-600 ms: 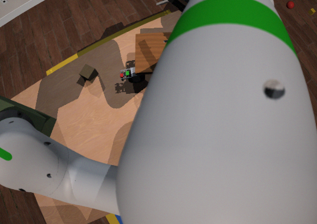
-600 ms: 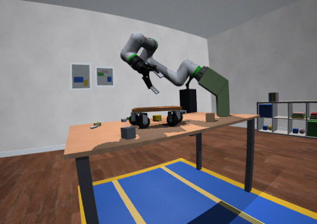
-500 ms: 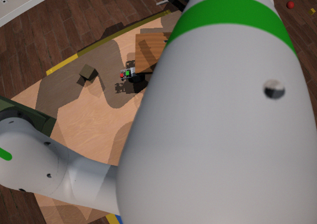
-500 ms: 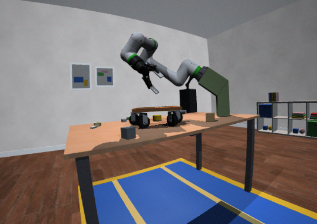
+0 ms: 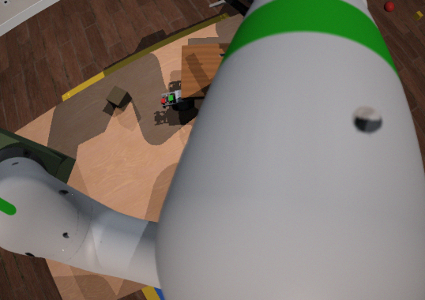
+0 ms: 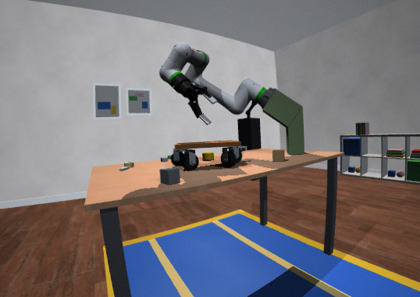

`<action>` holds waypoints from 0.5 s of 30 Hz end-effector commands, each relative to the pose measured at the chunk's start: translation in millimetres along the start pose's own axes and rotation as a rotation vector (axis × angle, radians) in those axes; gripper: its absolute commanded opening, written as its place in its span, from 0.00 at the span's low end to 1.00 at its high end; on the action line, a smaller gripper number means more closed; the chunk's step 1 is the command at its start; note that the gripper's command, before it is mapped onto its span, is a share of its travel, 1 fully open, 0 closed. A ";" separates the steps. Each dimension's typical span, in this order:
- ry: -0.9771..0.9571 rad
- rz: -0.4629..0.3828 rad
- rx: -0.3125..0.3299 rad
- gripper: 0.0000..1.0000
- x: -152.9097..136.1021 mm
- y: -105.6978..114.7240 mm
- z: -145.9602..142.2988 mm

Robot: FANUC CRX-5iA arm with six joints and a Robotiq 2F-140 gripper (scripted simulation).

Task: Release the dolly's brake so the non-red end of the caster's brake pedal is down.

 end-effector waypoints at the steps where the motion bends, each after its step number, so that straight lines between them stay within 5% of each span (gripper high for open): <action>1: 0.008 -0.003 -0.006 0.00 -2.2 -1.3 -0.1; 4: 0.097 -0.044 -0.079 0.00 -28.0 -16.6 2.0; 7: 0.283 -0.113 -0.217 0.00 -80.7 -41.8 10.9; 12: 0.418 -0.156 -0.312 0.00 -101.0 -49.8 14.8; 13: 0.528 -0.185 -0.384 0.00 -119.8 -55.9 19.5; 15: 0.528 -0.185 -0.384 0.00 -119.8 -55.9 19.5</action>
Point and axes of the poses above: the point where the finger pads meet when closed, its own y axis back along the fingers, its own z axis across the jaws, x = y × z, the point moved 2 cm from there along y, back along the fingers, and after that the axes turned 15 degrees about y, right-handed, at the moved point
